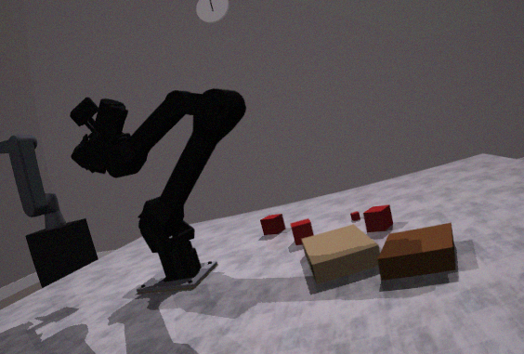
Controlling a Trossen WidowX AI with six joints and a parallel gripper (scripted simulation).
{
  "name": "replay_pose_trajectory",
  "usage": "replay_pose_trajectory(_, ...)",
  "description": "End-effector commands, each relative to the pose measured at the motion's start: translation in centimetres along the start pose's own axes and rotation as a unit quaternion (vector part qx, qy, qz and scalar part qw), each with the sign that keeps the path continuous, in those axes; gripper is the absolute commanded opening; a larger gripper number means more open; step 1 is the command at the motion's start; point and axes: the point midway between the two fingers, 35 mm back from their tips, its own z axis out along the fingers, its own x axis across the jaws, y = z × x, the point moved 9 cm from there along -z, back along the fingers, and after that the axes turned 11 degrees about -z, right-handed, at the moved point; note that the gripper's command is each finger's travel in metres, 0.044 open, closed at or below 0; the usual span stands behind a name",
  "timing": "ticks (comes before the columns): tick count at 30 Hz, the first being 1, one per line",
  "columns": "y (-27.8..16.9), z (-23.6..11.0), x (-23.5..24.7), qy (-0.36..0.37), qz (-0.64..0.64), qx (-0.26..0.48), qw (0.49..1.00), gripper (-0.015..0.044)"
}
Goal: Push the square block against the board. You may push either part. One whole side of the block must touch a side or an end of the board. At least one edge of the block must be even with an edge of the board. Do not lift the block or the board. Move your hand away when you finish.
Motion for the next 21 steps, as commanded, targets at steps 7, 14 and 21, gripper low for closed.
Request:
replay_pose_trajectory(7, 0.0, 0.8, 0.5, 0.015, 0.004, 0.006, 1.000, 0.0216)
replay_pose_trajectory(14, -0.2, 2.5, 1.5, 0.048, 0.016, 0.018, 0.999, 0.0032)
replay_pose_trajectory(21, -0.6, 4.0, 2.8, 0.081, 0.033, 0.032, 0.996, 0.0000)
